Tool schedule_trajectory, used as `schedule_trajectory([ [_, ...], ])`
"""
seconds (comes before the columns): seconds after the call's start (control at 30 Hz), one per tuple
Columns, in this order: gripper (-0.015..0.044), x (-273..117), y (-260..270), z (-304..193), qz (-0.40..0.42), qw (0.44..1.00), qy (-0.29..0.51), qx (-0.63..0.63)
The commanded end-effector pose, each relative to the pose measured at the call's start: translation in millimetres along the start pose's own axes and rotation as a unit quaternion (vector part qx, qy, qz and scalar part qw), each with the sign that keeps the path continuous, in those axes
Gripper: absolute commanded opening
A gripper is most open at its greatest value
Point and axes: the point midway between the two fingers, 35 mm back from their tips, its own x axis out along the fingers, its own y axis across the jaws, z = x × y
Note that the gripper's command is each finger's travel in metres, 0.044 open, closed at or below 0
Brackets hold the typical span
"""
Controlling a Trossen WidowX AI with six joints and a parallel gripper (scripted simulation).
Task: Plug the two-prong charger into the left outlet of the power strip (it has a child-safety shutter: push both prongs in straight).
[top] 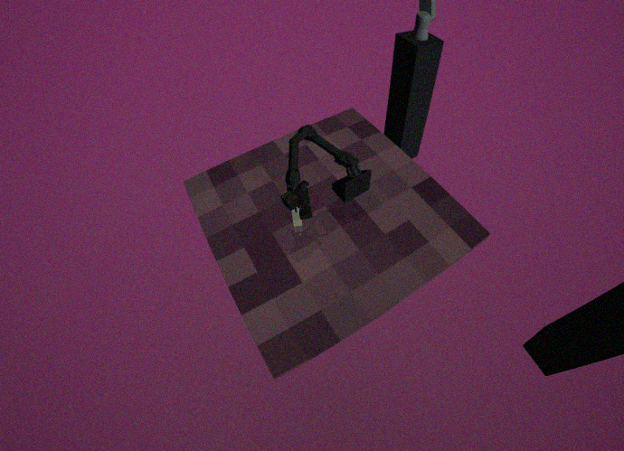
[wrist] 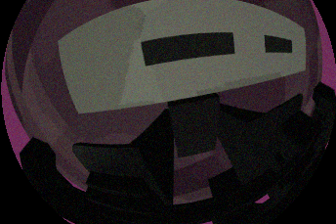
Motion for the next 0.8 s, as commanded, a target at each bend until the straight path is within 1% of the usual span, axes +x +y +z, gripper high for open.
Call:
schedule_trajectory([
  [0.0,0.0000,-1.3,0.1,2.9,0.000,1.000,-0.004,0.000],
  [0.77,0.0000,0.1,0.0,-2.1,0.000,1.000,-0.003,0.000],
])
